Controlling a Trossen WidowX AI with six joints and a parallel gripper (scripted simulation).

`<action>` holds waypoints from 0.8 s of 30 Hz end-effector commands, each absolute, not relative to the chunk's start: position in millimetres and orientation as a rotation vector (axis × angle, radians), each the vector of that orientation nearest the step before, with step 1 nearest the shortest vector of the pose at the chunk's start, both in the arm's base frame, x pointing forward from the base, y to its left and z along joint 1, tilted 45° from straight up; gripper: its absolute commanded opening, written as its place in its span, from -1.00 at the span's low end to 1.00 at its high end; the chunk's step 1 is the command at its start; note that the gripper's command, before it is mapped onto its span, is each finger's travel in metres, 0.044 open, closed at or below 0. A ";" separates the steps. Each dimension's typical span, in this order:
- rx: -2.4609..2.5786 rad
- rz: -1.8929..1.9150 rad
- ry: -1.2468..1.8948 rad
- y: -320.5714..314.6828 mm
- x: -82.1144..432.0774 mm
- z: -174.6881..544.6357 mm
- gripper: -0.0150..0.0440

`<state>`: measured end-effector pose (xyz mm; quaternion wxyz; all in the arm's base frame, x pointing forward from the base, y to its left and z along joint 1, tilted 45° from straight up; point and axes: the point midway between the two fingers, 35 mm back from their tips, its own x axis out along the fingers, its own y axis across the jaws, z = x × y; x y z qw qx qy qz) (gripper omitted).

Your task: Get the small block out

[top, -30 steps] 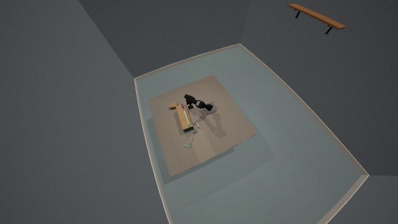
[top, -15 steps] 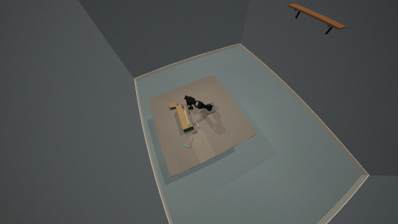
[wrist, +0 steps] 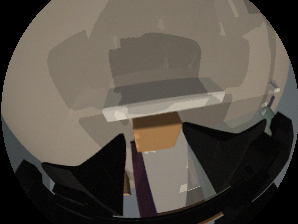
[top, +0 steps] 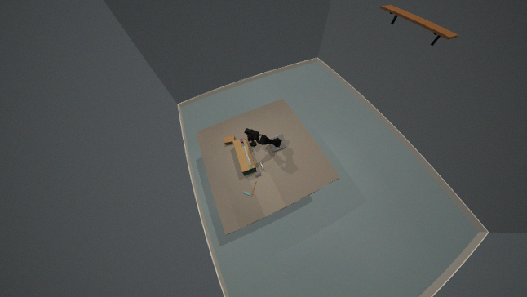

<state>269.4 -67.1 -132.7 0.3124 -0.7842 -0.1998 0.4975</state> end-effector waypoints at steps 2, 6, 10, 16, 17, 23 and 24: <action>-2.061 1.309 -0.525 -62.7 268.3 -135.6 0.39; -2.061 1.309 -0.525 -62.7 268.3 -135.6 0.03; -2.061 1.309 -0.525 -62.7 268.3 -135.6 -0.26; -2.063 1.311 -0.524 -72.2 269.1 -127.7 -0.49; -2.063 1.312 -0.523 -76.0 269.3 -124.3 -0.49; -2.066 1.315 -0.524 -98.4 268.3 -101.4 -0.49; -2.066 1.315 -0.525 -102.0 267.8 -97.2 -0.49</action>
